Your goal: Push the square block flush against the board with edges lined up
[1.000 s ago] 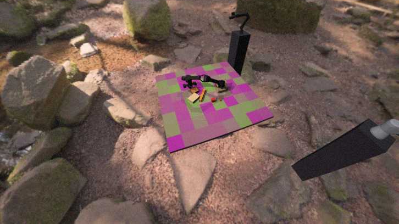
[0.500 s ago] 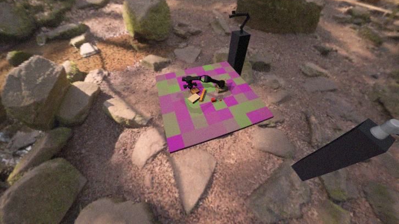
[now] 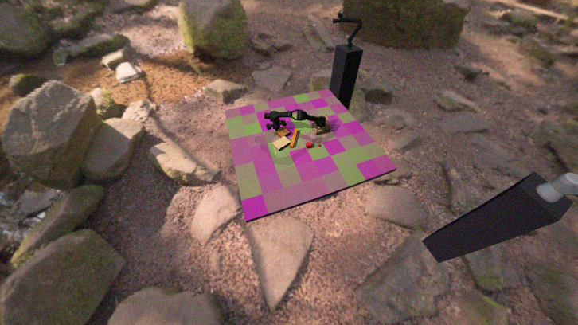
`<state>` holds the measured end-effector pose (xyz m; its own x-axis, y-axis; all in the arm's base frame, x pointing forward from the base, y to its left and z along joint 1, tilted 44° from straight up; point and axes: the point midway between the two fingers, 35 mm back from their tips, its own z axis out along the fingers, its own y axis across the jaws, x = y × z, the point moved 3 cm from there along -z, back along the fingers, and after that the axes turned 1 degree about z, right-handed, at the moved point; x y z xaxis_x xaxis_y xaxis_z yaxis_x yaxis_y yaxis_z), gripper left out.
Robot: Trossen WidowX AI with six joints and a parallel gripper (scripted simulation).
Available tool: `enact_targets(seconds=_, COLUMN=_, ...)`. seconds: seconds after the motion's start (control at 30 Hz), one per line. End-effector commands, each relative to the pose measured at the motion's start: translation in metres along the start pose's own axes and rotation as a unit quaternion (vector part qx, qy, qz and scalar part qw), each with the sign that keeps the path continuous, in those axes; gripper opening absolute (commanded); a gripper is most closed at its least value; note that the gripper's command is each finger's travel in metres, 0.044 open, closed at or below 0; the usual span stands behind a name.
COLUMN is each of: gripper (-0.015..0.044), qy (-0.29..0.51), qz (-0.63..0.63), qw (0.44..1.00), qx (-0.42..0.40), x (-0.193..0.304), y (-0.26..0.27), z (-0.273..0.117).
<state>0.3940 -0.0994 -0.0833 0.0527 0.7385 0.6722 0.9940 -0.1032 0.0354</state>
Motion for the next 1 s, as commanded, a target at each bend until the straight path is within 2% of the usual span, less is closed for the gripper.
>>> enact_targets(seconds=0.0, gripper=0.0, qy=0.005, qz=0.001, qw=1.0, qx=0.007, x=0.01, y=-0.003, z=0.005)
enact_targets(seconds=0.43, gripper=0.0, qy=0.006, qz=0.001, qw=1.0, qx=0.007, x=0.022, y=-0.006, z=0.005)
enact_targets(seconds=0.97, gripper=0.0, qy=0.005, qz=0.001, qw=1.0, qx=0.007, x=-0.001, y=-0.002, z=0.006)
